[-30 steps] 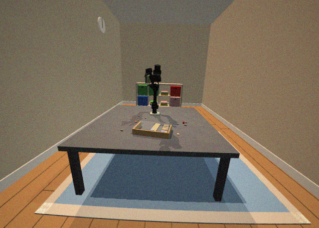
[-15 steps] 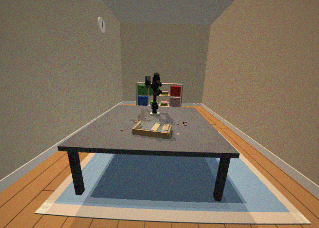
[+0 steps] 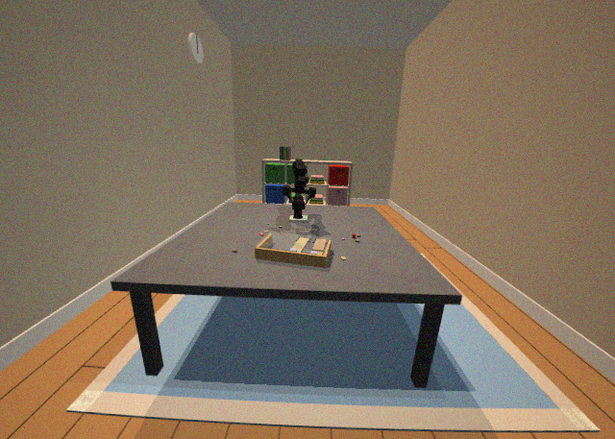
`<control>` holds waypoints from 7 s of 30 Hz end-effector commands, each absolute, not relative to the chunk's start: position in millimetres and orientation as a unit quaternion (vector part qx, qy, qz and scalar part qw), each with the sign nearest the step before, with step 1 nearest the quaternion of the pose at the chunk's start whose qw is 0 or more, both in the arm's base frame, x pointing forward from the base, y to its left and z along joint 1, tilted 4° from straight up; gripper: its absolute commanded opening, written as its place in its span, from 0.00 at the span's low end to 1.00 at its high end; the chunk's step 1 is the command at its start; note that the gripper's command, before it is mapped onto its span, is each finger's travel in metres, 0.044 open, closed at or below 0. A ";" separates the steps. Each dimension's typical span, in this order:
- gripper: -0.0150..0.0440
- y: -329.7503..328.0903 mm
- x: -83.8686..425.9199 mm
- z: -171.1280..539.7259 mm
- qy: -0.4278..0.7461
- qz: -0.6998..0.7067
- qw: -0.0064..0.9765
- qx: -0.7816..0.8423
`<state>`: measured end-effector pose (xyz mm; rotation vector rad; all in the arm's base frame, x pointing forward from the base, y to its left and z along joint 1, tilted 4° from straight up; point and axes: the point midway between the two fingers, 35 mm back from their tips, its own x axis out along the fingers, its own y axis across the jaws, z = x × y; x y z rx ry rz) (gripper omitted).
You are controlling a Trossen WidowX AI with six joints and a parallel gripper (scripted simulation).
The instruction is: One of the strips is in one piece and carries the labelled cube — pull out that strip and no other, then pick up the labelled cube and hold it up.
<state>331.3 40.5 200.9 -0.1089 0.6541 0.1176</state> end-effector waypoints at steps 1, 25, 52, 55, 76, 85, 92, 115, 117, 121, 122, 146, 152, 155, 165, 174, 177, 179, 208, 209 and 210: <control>0.93 43.3 322.9 192.3 0.321 0.062 0.945 -0.023; 0.26 61.5 378.8 127.6 0.582 0.015 0.812 0.037; 0.25 72.6 392.8 64.0 0.713 -0.064 0.696 0.060; 0.25 72.7 392.6 59.1 0.713 -0.064 0.696 0.060; 0.25 73.5 389.1 24.7 0.713 -0.064 0.696 0.060; 0.25 74.2 386.7 12.7 0.713 -0.064 0.696 0.060; 0.25 74.2 386.7 12.7 0.713 -0.064 0.696 0.060; 0.25 74.3 386.6 11.4 0.713 -0.064 0.696 0.060; 0.25 74.2 386.6 11.2 0.713 -0.064 0.696 0.060; 0.25 74.3 386.6 10.8 0.713 -0.064 0.696 0.060; 0.25 74.3 386.6 10.6 0.713 -0.064 0.696 0.060; 0.25 74.4 385.5 8.4 0.713 -0.064 0.696 0.060; 0.25 75.8 377.0 8.5 0.713 -0.064 0.696 0.060; 0.25 76.5 372.3 8.3 0.713 -0.064 0.695 0.060; 0.25 78.7 357.0 7.9 0.714 -0.064 0.695 0.060; 0.25 80.7 343.1 7.4 0.714 -0.064 0.694 0.060; 0.25 81.4 338.6 7.3 0.714 -0.064 0.694 0.060; 0.25 81.8 335.6 7.2 0.714 -0.064 0.694 0.060; 0.25 88.2 291.7 7.1 0.716 -0.063 0.693 0.060; 0.25 88.4 290.2 7.1 0.716 -0.063 0.693 0.060; 0.25 88.6 288.7 7.1 0.716 -0.063 0.693 0.060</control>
